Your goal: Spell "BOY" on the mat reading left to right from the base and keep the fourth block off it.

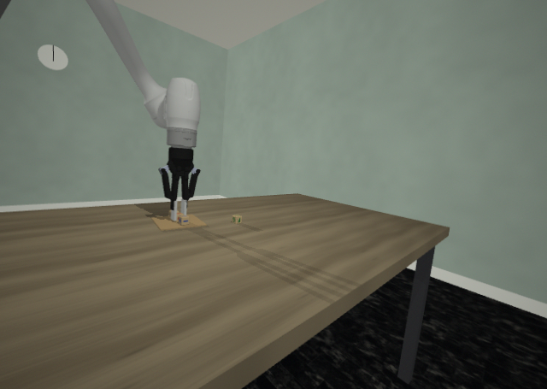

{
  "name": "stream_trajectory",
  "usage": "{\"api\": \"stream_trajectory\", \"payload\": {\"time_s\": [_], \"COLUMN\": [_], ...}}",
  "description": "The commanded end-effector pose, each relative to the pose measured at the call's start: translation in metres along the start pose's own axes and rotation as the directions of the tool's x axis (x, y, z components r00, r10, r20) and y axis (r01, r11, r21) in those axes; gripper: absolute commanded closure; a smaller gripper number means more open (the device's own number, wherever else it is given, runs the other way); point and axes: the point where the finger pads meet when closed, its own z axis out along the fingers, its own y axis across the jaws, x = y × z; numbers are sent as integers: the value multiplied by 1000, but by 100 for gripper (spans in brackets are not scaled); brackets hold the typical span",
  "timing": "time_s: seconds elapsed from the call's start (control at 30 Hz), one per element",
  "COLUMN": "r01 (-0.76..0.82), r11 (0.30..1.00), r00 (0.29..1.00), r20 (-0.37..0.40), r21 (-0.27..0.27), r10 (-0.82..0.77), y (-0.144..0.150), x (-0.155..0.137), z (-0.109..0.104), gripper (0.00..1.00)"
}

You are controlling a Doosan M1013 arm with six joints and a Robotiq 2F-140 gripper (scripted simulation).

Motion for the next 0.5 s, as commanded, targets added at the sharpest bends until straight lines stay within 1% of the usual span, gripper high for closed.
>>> {"api": "stream_trajectory", "payload": {"time_s": [0.0,0.17,0.2,0.27,0.3,0.47], "r01": [-6,-6,-6,-6,-6,-6], "r11": [1000,1000,1000,1000,1000,1000], "r00": [1000,1000,1000,1000,1000,1000], "r20": [-1,-1,-1,-1,-1,-1], "r21": [-2,-2,-2,-2,-2,-2], "r10": [6,6,6,6,6,6], "y": [-2,-2,-2,-2,-2,-2], "x": [2,2,2,2,2,2], "z": [1,1,1,1,1,1], "gripper": [87,87,85,85,82,80]}}
